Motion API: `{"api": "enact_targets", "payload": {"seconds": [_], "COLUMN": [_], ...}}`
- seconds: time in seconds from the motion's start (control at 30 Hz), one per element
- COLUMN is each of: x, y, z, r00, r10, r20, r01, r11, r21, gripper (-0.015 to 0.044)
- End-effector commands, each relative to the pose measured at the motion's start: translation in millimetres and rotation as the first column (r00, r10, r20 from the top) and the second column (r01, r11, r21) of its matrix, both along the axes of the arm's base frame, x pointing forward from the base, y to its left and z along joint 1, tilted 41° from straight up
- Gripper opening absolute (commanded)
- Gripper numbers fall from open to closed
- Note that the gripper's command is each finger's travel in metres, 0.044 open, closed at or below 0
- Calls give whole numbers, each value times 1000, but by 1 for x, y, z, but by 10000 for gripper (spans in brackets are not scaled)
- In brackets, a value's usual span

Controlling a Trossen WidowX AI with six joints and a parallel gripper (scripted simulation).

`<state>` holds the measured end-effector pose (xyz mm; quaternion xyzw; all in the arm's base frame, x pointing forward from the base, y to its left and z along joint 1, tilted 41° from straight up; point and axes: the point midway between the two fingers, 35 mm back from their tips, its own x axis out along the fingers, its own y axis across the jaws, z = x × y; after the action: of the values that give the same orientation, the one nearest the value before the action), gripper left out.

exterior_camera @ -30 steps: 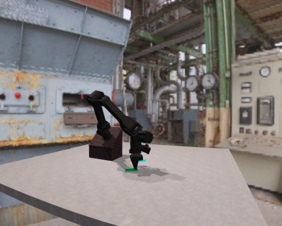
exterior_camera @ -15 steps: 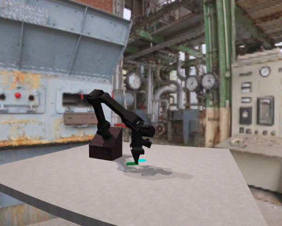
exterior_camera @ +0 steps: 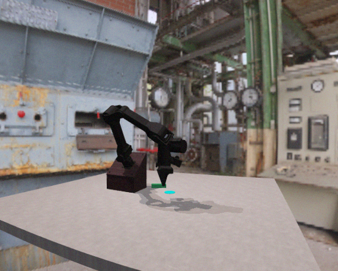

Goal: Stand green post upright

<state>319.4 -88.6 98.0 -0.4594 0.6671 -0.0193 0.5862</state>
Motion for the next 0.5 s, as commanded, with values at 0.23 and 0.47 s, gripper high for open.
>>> {"api": "enact_targets", "payload": {"seconds": [0.23,0.47], "x": [-6,-6], "y": [19,26], "z": [31,27], "r00": [1000,1000], "r10": [0,8], "r20": [25,19], "r01": [0,-8], "r11": [1000,1000], "r21": [-5,-1], "gripper": [23,23]}}
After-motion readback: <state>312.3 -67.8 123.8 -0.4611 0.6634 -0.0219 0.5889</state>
